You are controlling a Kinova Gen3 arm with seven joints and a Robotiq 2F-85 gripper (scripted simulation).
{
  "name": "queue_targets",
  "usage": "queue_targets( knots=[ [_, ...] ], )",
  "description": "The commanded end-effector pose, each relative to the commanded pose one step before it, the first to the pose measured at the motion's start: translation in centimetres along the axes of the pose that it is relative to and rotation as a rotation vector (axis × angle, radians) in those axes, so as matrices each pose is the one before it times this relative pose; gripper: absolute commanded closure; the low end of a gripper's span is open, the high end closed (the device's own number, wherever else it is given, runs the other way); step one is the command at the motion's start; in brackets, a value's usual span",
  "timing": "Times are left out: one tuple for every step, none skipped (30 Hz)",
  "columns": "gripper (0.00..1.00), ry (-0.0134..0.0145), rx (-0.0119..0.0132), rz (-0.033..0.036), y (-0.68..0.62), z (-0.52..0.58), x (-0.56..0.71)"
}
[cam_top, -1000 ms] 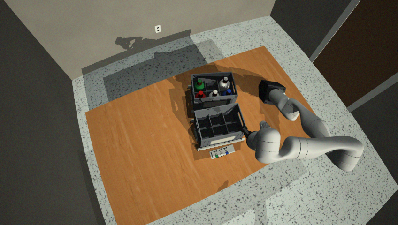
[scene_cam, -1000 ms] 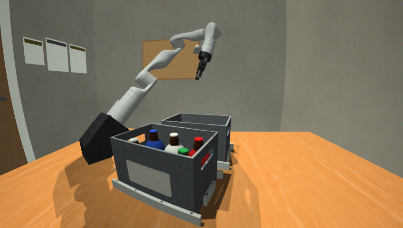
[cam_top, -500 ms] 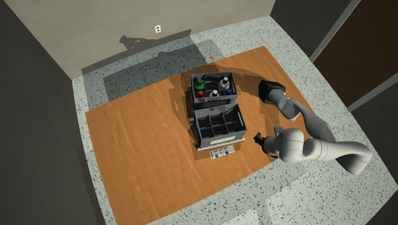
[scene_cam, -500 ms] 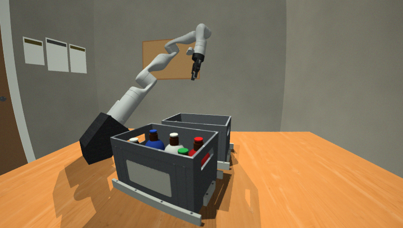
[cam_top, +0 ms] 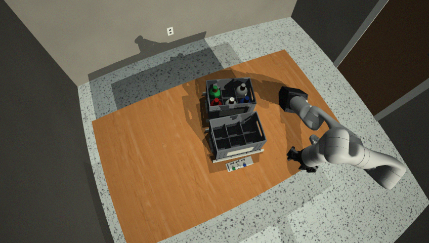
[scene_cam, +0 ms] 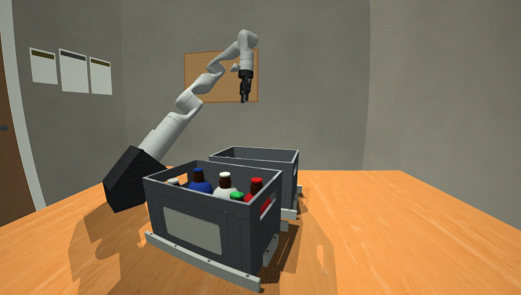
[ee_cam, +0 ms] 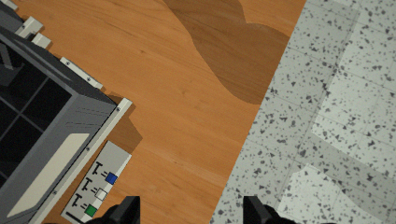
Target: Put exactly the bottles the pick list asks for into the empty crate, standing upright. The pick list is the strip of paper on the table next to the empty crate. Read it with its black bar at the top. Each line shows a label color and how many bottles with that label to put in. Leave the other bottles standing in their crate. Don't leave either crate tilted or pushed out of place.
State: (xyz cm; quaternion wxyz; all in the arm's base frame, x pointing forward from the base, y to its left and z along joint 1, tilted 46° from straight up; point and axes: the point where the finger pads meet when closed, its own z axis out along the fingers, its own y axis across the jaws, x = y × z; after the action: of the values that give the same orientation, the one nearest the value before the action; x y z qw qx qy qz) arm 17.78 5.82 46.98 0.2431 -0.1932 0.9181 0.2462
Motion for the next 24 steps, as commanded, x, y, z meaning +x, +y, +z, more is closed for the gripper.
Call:
queue_targets(
  knots=[
    [0.33, -0.01968, -0.01185, -0.0255, 1.223, 0.034, 0.474],
    [0.33, 0.0019, 0.00122, 0.00114, 0.426, -0.043, 0.246],
    [0.33, 0.00227, 0.00176, 0.01206, 0.411, -0.044, 0.261],
    [0.33, -0.02951, -0.02181, -0.02491, 0.544, -0.046, 0.064],
    [0.33, -0.02547, -0.01859, -0.01151, 0.455, -0.053, 0.195],
    [0.33, -0.01177, -0.00862, -0.00538, 0.458, -0.046, 0.195],
    [0.33, 0.00002, -0.00005, -0.0001, 0.458, -0.041, 0.197],
    [0.33, 0.00187, 0.00064, 0.00072, 0.437, -0.041, 0.254],
    [0.33, 0.00474, 0.00177, 0.00213, 0.007, -0.007, 0.174],
    [0.33, -0.0002, 0.00066, 0.00261, -0.016, -0.006, 0.002],
    [0.33, -0.0003, 0.00046, 0.00247, -0.011, -0.004, -0.003],
    [0.33, -0.00014, 0.00142, -0.00102, -0.017, -0.035, -0.029],
    [0.33, 0.00107, 0.00026, -0.00161, 0.0, 0.005, -0.023],
    [0.33, -0.00043, 0.00215, -0.00029, -0.062, 0.006, -0.027],
    [0.33, -0.00146, 0.00169, 0.00536, -0.154, -0.002, -0.102],
    [0.33, 0.0, 0.0, 0.0, 0.001, 0.0, 0.0],
    [0.33, 0.0, 0.0, 0.0, 0.0, 0.0, 0.0],
    [0.33, 0.0, 0.0, 0.0, 0.0, 0.0, 0.0],
    [0.33, 0.0, 0.0, 0.0, 0.001, 0.0, 0.0],
    [0.33, 0.0, 0.0, 0.0, 0.0, 0.0, 0.0],
    [0.33, 0.0, 0.0, 0.0, 0.0, 0.0, 0.0],
    [0.33, 0.0, 0.0, 0.0, 0.0, 0.0, 0.0],
    [0.33, 0.0, 0.0, 0.0, 0.0, 0.0, 0.0],
    [0.33, 0.0, 0.0, 0.0, 0.0, 0.0, 0.0]
  ],
)
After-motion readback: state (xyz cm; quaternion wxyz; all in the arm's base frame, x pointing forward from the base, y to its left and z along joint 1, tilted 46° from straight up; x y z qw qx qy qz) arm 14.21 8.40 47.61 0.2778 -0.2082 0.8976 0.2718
